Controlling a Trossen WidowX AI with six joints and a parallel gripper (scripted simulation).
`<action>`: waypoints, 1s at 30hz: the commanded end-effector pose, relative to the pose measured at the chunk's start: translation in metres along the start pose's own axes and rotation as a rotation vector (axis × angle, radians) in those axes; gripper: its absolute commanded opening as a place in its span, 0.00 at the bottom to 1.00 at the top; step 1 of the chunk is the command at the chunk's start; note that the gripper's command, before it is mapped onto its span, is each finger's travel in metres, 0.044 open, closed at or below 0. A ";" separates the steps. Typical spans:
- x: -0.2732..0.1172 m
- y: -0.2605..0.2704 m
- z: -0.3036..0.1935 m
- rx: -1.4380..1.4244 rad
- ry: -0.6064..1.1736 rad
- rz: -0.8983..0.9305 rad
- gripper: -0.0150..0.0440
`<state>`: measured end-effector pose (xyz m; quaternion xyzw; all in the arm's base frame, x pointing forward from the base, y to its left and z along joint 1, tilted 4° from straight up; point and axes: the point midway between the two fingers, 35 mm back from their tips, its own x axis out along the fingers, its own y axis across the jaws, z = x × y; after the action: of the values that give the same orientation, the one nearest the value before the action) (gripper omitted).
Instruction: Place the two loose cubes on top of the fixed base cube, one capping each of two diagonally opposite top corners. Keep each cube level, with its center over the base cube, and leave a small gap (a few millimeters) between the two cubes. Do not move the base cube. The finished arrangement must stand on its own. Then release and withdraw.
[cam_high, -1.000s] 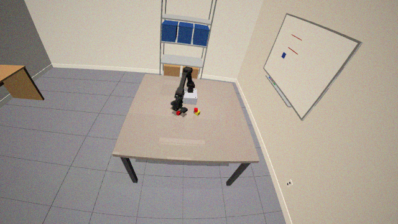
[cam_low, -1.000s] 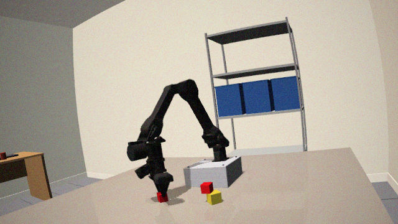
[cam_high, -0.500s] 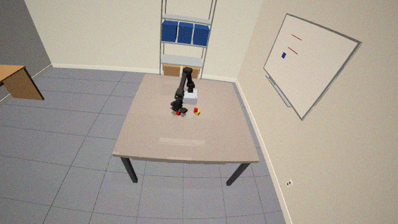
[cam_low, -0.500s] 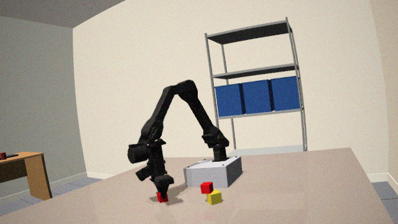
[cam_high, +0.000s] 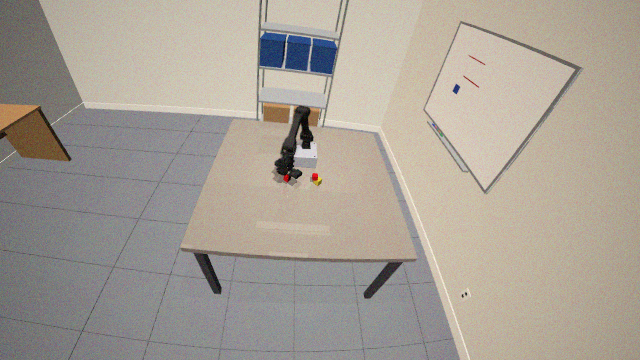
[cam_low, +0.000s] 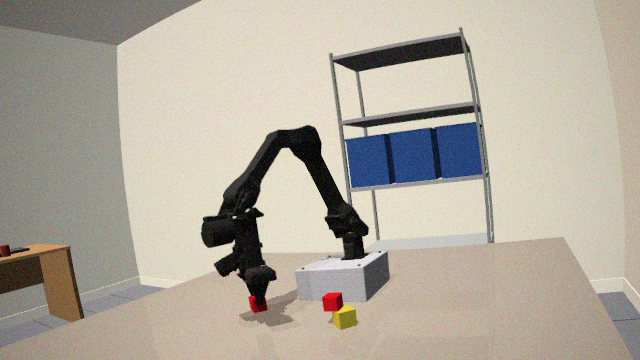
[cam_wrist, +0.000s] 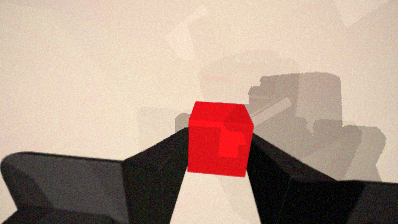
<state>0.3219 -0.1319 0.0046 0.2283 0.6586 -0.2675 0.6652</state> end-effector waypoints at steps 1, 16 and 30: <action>-0.014 0.000 0.002 0.003 -0.007 -0.001 0.43; -0.062 0.000 -0.001 0.002 -0.007 -0.001 0.43; -0.073 0.018 -0.013 0.077 -0.006 0.002 0.43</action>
<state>0.3235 -0.1153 0.0766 0.2452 0.6492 -0.2830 0.6620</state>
